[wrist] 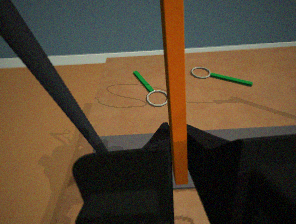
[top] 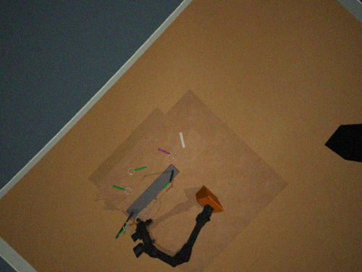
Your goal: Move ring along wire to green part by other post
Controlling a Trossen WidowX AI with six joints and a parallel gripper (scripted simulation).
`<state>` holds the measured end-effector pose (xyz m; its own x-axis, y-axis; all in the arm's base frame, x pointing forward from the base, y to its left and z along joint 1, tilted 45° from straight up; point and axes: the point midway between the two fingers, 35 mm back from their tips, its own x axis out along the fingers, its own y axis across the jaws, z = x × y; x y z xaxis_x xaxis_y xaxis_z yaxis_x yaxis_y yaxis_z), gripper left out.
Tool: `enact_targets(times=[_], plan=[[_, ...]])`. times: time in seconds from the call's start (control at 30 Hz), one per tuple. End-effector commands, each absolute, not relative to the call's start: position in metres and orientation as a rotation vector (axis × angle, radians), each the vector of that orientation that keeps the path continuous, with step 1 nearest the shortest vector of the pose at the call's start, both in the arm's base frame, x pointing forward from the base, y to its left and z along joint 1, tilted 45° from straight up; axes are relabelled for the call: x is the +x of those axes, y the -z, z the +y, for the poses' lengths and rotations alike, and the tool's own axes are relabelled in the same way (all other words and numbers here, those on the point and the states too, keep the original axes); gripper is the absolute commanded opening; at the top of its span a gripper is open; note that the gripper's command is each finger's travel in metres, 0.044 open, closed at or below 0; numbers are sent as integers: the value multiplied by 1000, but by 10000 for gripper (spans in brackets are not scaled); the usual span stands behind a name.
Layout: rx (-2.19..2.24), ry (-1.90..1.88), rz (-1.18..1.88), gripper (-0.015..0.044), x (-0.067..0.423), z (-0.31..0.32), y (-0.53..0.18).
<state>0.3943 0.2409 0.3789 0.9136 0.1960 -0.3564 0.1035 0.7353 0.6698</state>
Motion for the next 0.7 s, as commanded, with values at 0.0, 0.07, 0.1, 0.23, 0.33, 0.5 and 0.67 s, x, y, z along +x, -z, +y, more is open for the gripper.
enact_targets(times=[0.0,0.07,0.1,0.23,0.33,0.5,0.67], plan=[[705,-39,437,-150,393,233,-372],[680,-32,440,-150,393,230,-369],[666,-28,442,-150,393,228,-367],[603,-10,450,-150,391,220,-360],[547,6,457,-150,390,212,-355],[445,35,469,-150,388,198,-348],[333,66,482,-150,386,182,-341]])
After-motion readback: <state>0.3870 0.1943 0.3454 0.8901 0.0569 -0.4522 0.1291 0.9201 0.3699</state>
